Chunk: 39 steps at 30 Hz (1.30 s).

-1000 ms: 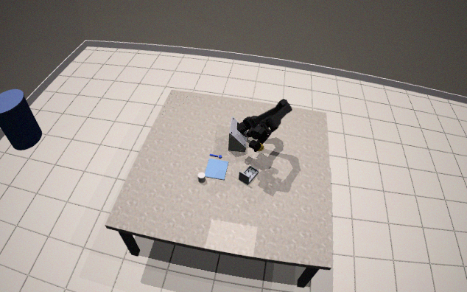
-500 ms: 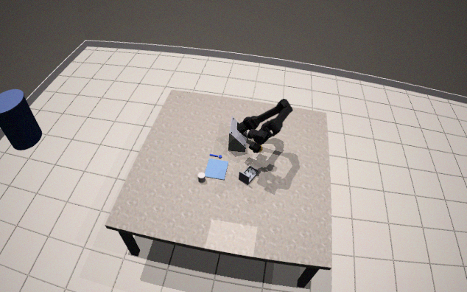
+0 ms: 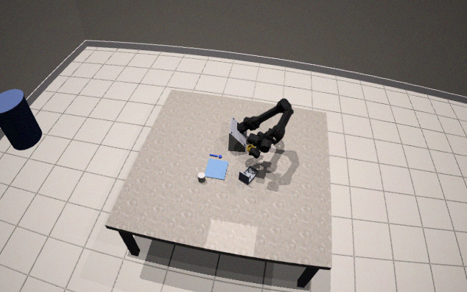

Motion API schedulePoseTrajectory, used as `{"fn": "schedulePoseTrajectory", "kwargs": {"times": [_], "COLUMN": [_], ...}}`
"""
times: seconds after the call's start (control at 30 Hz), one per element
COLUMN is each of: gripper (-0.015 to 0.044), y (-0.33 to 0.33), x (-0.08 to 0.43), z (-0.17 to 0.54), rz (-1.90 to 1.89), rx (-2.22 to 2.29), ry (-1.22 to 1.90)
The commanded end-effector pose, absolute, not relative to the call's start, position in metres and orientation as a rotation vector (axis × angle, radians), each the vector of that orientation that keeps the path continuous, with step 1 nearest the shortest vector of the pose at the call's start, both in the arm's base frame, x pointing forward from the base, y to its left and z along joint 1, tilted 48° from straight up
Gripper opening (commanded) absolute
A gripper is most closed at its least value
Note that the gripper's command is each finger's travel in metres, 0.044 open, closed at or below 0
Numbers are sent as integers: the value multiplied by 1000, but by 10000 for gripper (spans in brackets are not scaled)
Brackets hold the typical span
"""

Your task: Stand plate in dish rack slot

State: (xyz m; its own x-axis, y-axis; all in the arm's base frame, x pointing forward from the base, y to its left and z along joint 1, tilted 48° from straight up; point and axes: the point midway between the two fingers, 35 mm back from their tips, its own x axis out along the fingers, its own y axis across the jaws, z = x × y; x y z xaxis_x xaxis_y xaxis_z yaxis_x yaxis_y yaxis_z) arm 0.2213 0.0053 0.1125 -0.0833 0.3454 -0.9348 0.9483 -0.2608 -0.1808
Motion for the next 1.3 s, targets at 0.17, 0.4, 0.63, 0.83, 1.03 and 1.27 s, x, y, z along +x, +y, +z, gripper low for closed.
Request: {"fn": "schedulePoseTrajectory", "kwargs": {"times": [0.17,0.4,0.63,0.83,1.03,1.27], "gripper": [0,0,0,0,0,0], "y": [9,13,19,25,32,40], "x": [221,224,227,231,235,239], "z": [93,81,72,67,63,62], "rz": [-1329,-1286,-1225,-1162,-1083,-1001], "rx": [1419,1282,1171,1090,1011,941], "ry": [1304,1212,1122,1046,962,851]}}
